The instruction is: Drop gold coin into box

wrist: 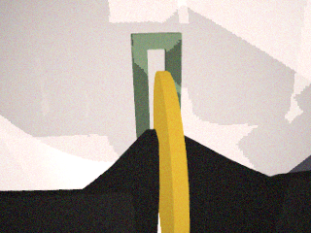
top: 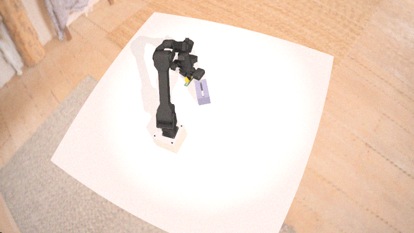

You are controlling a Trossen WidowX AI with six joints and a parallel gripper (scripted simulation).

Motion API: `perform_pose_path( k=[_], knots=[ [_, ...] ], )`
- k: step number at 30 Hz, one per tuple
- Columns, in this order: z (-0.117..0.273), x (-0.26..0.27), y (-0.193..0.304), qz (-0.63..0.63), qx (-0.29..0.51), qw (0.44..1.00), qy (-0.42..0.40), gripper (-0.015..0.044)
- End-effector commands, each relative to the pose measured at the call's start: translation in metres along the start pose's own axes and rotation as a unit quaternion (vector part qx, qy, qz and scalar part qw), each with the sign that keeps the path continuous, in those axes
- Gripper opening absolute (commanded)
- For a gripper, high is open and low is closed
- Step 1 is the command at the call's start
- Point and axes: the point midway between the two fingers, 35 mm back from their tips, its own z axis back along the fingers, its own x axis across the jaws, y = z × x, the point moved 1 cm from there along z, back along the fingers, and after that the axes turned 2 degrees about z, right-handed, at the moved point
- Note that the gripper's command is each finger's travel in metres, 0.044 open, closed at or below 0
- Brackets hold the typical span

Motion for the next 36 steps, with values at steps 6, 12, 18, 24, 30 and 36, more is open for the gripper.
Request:
perform_pose_path(
  k=[6, 12, 18, 24, 30, 36],
  knots=[
    [0.006, 0.001, -0.001, 0.018, -0.009, 1.000, 0.003, 0.0000],
    [0.020, 0.001, -0.003, 0.017, -0.009, 1.000, 0.003, 0.0000],
    [0.035, 0.001, -0.004, 0.014, -0.009, 1.000, 0.003, 0.0000],
    [0.050, 0.001, -0.004, 0.011, -0.007, 1.000, 0.003, 0.0000],
    [0.065, 0.001, -0.004, 0.008, -0.005, 1.000, 0.002, 0.0000],
    [0.081, 0.001, -0.002, 0.004, -0.003, 1.000, 0.002, 0.0000]
  ],
)
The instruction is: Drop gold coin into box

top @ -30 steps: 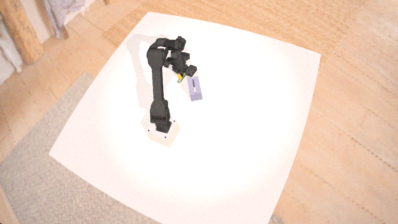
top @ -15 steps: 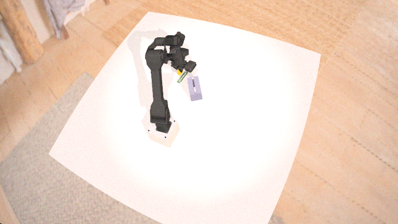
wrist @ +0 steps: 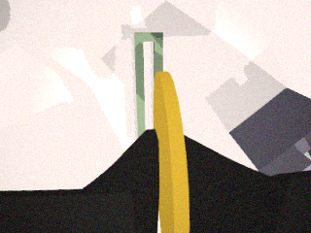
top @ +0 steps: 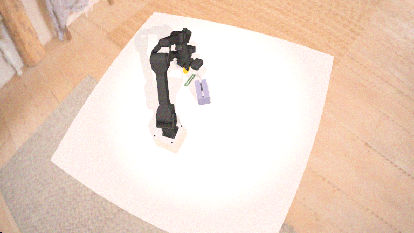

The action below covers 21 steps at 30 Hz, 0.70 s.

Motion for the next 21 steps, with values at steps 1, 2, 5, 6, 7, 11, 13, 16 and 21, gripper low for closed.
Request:
perform_pose_path(
  k=[1, 2, 5, 6, 7, 11, 13, 16, 21],
  knots=[
    [0.012, 0.000, 0.000, -0.004, -0.001, 1.000, -0.001, 0.0000],
    [0.014, 0.000, 0.000, -0.005, 0.000, 1.000, -0.001, 0.0000],
    [0.022, 0.000, 0.001, -0.006, 0.001, 1.000, -0.002, 0.0000],
    [0.023, 0.000, 0.001, -0.007, 0.001, 1.000, -0.002, 0.0000],
    [0.023, 0.000, 0.001, -0.007, 0.001, 1.000, -0.002, 0.0000],
    [0.023, 0.001, 0.002, 0.037, 0.001, 0.999, -0.002, 0.0000],
    [0.024, 0.002, 0.002, 0.072, 0.001, 0.997, -0.002, 0.0000],
    [0.024, 0.004, 0.002, 0.124, 0.001, 0.992, -0.002, 0.0000],
    [0.024, 0.006, 0.002, 0.209, 0.001, 0.978, -0.002, 0.0000]
  ],
)
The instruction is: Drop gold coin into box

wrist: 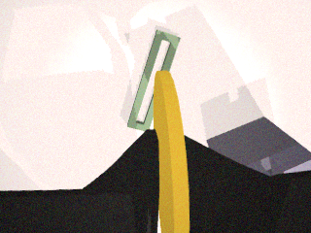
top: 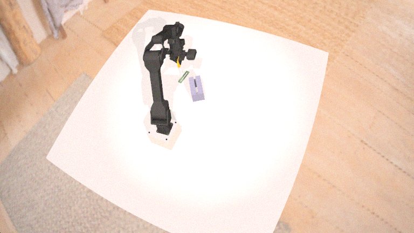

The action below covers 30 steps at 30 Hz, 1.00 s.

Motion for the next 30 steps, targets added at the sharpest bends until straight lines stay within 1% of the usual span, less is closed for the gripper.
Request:
perform_pose_path(
  k=[1, 8, 15, 30],
  knots=[
    [0.000, 0.003, 0.000, 0.068, 0.001, 0.998, -0.002, 0.0000],
    [0.001, 0.006, -0.001, 0.177, 0.000, 0.984, -0.002, 0.0000],
    [0.001, 0.005, 0.000, 0.180, 0.000, 0.984, -0.002, 0.0000],
    [0.002, -0.028, 0.022, 0.180, 0.002, 0.984, 0.000, 0.0000]
  ],
)
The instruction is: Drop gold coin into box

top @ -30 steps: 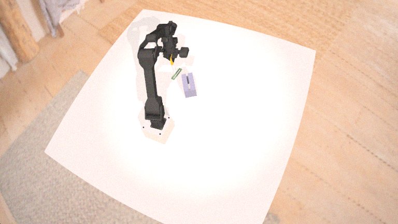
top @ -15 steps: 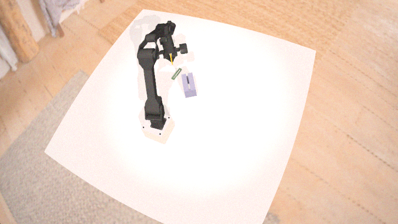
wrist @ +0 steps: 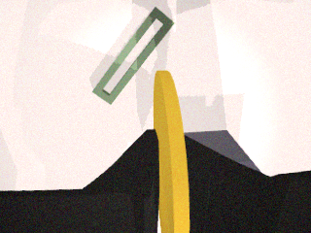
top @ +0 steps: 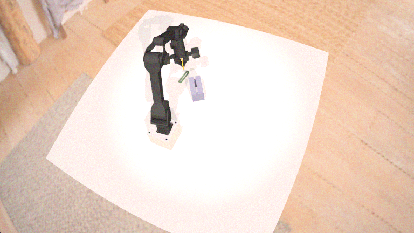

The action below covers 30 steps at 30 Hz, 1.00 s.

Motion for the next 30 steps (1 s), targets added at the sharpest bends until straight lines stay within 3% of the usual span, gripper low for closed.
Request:
perform_pose_path(
  k=[1, 30],
  knots=[
    [0.000, -0.005, 0.009, 0.001, 0.000, 1.000, -0.001, 0.0000],
    [-0.001, -0.036, 0.078, 0.001, 0.003, 1.000, 0.000, 0.0000]
  ],
)
